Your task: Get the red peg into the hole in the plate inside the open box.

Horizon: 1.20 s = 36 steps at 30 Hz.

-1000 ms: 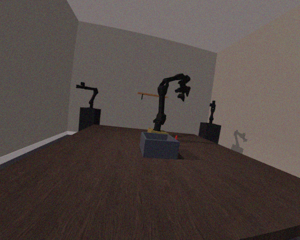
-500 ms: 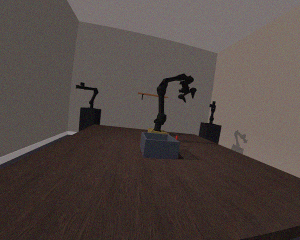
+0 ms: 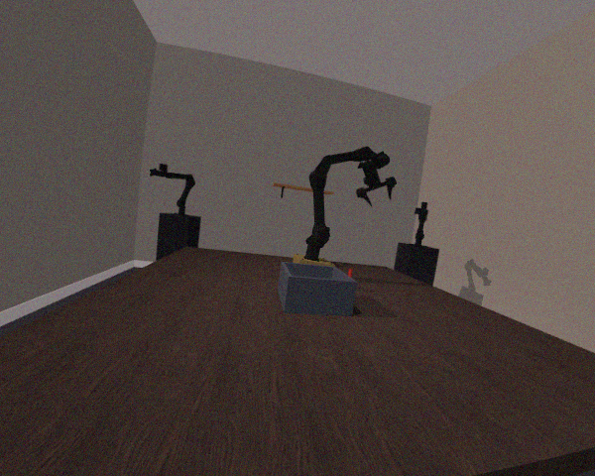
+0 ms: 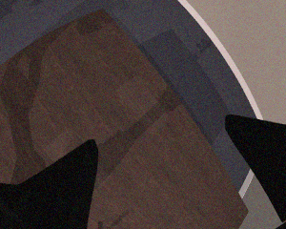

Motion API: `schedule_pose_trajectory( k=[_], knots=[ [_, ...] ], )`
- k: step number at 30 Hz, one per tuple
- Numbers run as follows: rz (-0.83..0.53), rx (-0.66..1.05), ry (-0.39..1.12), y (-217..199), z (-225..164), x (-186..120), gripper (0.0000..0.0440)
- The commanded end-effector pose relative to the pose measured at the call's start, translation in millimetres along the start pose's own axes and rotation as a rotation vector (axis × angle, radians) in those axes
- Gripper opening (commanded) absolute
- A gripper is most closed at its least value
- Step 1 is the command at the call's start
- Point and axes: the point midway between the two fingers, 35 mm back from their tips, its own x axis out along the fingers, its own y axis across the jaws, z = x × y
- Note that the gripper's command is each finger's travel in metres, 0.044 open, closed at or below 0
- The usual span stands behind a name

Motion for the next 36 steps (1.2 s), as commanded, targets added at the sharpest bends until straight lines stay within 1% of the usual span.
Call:
schedule_pose_trajectory(
  k=[1,18,36],
  knots=[
    [-0.007,0.093,0.031,-2,-11,1,0.0440],
    [-0.079,0.665,0.175,-11,-73,3,0.0440],
    [-0.204,1.266,0.310,-8,-140,1,0.0440]
  ],
)
